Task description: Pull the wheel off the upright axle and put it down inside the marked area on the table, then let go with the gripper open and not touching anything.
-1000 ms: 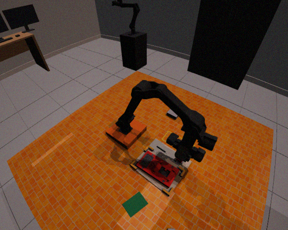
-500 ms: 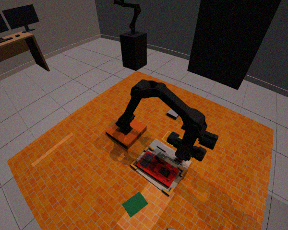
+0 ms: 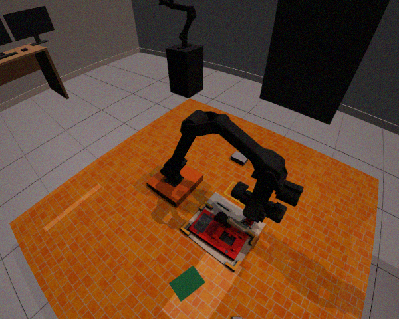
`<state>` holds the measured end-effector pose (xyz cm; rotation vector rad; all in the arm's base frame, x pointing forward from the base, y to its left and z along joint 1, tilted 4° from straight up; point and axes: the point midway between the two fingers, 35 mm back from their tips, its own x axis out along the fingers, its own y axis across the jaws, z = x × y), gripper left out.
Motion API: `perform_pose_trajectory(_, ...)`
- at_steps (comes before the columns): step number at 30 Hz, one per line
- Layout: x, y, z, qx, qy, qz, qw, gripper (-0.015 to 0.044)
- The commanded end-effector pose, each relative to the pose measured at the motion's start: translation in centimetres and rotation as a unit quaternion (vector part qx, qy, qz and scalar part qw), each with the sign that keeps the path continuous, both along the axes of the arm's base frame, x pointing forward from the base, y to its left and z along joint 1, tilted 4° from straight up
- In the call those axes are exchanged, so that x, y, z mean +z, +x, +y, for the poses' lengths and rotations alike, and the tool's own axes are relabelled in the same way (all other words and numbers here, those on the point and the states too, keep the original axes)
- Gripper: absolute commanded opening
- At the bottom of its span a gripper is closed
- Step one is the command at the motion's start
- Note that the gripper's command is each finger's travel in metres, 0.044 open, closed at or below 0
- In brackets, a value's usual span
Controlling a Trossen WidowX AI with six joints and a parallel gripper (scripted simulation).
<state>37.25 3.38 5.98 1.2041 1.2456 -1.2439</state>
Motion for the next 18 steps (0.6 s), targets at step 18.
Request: perform_pose_trajectory(18, 2.9, -0.8, 2.0, -0.001, 0.001, 0.001, 1.000, 0.0000)
